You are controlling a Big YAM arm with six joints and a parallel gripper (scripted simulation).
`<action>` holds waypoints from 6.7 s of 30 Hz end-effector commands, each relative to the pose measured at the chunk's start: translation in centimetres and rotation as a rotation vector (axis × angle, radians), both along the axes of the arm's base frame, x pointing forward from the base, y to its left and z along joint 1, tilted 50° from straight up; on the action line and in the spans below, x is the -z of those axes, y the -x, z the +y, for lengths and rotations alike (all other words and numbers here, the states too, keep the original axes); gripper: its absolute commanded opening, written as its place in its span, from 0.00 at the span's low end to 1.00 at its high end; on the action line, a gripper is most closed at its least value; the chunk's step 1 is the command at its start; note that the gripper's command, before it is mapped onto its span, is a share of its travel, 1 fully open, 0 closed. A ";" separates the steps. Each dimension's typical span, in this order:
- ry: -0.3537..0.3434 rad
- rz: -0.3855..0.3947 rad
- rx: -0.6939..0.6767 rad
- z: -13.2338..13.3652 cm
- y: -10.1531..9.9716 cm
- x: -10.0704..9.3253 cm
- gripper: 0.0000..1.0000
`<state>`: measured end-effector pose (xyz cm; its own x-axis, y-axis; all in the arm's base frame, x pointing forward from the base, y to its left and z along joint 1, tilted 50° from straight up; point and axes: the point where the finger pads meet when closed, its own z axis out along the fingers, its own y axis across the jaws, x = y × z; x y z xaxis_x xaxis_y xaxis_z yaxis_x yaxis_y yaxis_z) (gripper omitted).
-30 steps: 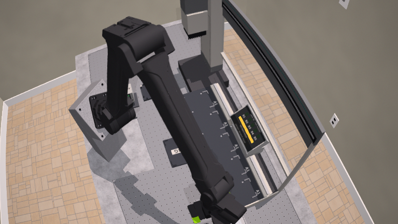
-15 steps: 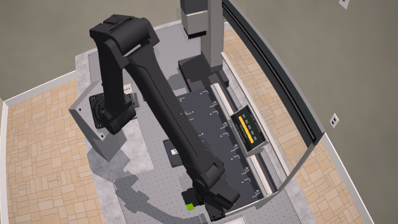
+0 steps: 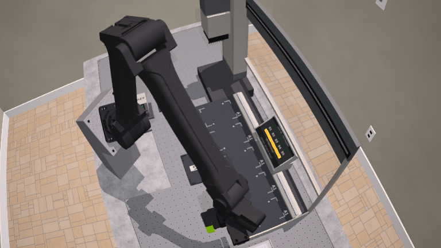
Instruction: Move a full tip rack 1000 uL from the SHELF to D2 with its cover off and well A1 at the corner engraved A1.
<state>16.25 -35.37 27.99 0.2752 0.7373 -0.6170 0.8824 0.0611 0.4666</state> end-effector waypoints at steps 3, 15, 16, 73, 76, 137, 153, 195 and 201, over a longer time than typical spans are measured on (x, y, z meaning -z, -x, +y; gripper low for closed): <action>0.007 -0.007 0.002 0.0 -0.1 -0.1 1.00; 0.007 -0.007 0.002 0.0 -0.1 -0.1 1.00; 0.007 -0.007 0.002 0.0 -0.1 -0.1 1.00; 0.034 -0.004 0.006 -11.9 -1.5 -15.2 1.00; 0.035 -0.004 0.006 -13.0 -1.1 -16.2 1.00; 0.006 -0.005 0.005 -23.4 -0.2 -19.1 1.00; 0.002 -0.004 -0.001 -24.8 -1.3 -17.5 1.00; 0.049 -0.018 -0.001 -29.4 -4.0 -16.1 1.00; 0.052 -0.018 -0.001 -30.1 -4.3 -15.6 1.00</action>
<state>19.68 -64.27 41.48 0.2759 0.7338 -0.6208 0.8819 0.0637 0.4672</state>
